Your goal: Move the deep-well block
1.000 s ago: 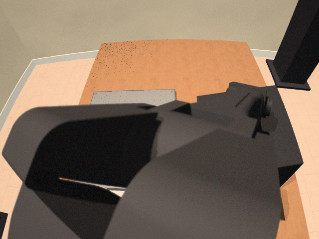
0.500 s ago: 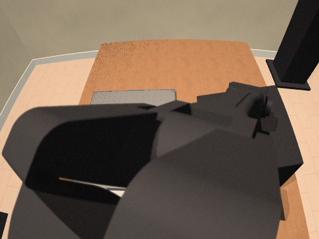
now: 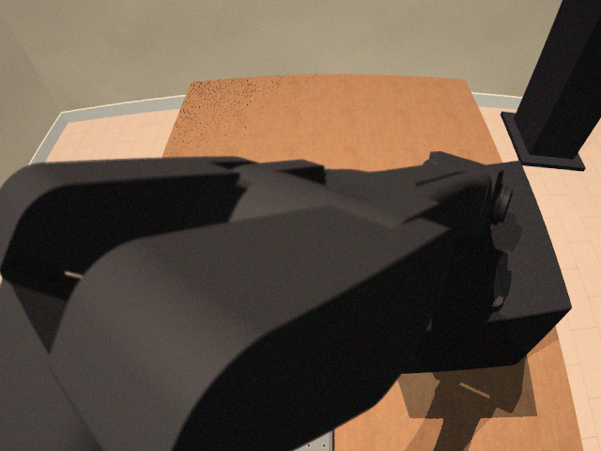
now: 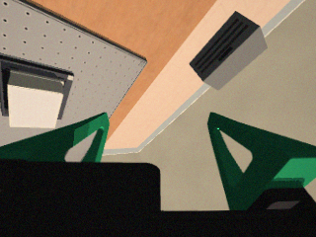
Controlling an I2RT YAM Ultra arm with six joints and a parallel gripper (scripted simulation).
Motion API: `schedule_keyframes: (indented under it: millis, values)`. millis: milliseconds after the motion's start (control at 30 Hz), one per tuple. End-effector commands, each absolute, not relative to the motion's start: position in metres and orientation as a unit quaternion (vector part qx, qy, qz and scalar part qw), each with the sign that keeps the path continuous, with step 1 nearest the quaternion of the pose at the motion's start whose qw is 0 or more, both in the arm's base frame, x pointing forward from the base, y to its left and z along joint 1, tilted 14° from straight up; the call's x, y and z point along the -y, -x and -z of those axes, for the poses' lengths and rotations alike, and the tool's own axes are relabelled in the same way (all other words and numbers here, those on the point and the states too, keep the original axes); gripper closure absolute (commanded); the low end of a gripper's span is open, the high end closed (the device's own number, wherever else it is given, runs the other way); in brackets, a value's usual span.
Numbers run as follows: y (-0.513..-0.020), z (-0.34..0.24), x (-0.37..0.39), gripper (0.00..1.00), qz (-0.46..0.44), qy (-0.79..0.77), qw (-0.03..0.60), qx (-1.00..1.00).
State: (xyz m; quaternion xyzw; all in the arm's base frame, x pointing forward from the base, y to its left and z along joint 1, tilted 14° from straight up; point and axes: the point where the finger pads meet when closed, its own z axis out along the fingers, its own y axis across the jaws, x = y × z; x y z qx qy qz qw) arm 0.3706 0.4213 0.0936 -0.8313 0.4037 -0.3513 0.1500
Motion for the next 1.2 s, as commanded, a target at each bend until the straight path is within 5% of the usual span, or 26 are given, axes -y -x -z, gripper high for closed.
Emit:
schedule_keyframes:
  millis: [0,1167]
  values:
    - [-0.369,-0.096,-0.42,0.0,0.335,0.83,0.168,-0.413]
    - [-0.388,-0.006,-0.296,0.0,0.193,0.792,0.118,-0.567]
